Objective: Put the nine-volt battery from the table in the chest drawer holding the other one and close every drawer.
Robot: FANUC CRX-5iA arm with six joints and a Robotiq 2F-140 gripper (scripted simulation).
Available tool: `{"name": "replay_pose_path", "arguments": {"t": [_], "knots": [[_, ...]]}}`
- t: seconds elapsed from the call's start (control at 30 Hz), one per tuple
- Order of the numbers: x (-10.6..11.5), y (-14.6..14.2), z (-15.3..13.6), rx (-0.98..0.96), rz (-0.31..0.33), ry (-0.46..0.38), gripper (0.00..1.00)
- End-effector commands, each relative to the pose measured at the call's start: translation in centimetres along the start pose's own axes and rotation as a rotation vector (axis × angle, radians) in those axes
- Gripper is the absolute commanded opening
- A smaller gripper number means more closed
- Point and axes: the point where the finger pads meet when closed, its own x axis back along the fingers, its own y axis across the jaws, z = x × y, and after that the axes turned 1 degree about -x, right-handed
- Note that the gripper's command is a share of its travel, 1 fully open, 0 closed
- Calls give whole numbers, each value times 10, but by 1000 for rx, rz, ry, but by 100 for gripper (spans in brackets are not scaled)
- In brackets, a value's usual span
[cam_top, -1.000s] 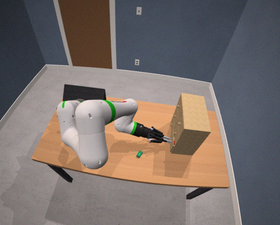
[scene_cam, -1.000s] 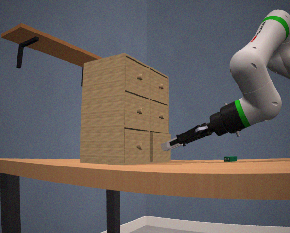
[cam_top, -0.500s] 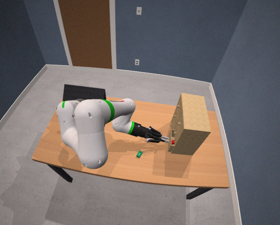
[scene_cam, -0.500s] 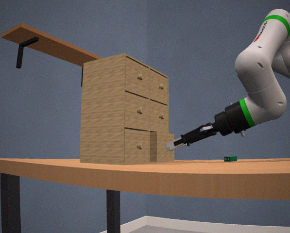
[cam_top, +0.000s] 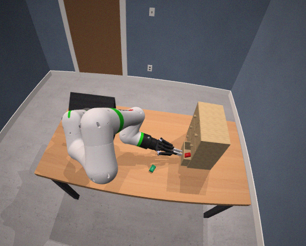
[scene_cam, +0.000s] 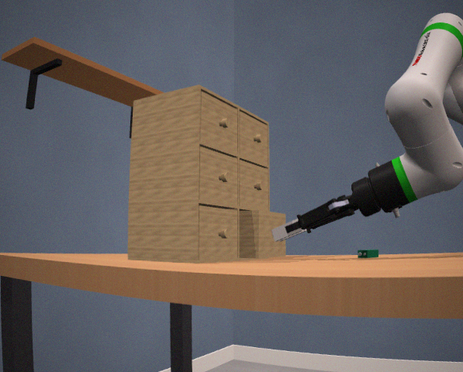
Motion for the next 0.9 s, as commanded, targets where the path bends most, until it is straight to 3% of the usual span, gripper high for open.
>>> {"name": "replay_pose_path", "arguments": {"t": [0.0,0.87], "knots": [[4,0,-1,0,0,0,8],[20,0,-7,0,0,0,8]]}}
